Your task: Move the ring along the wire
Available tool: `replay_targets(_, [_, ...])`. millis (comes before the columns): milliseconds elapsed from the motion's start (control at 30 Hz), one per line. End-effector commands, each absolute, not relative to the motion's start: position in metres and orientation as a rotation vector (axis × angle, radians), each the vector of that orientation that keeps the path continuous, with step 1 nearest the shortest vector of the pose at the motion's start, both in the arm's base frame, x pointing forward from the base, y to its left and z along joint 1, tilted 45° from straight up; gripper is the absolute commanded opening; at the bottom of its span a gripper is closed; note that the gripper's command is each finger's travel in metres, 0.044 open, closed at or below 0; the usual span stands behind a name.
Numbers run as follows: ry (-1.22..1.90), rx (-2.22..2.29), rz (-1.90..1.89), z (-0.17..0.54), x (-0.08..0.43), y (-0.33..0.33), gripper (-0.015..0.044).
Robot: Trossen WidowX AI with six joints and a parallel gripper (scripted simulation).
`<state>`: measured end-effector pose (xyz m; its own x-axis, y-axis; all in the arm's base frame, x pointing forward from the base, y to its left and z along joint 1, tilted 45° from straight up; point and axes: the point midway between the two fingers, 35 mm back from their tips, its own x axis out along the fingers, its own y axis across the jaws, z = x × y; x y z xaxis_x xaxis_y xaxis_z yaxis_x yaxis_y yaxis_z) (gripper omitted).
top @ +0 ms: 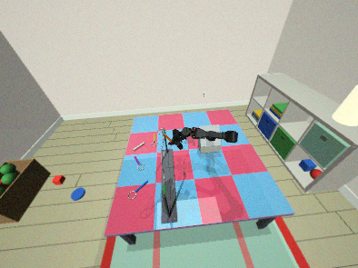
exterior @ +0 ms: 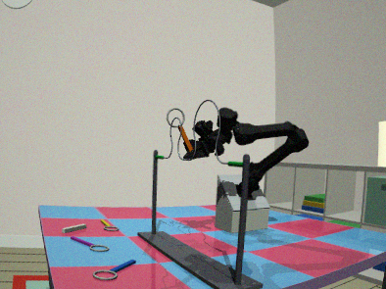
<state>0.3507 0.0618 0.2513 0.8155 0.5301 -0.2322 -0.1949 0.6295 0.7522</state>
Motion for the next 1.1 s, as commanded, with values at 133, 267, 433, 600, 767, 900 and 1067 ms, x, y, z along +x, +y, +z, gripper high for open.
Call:
replay_targets(133, [0.448, 0.974, 0.479, 0.263, 0.348, 0.071, -0.0150])
replay_targets(267, [0.440, 1.069, 0.500, 0.269, 0.348, 0.075, -0.0150])
replay_targets(433, [0.428, 1.187, 0.525, 0.277, 0.347, 0.079, -0.0150])
replay_targets(600, [0.415, 1.305, 0.549, 0.285, 0.346, 0.082, -0.0150])
replay_targets(767, [0.400, 1.424, 0.572, 0.294, 0.346, 0.083, -0.0150])
replay_targets(900, [0.387, 1.518, 0.590, 0.301, 0.346, 0.084, -0.0150])
replay_targets(1067, [0.371, 1.633, 0.612, 0.309, 0.346, 0.084, -0.0150])
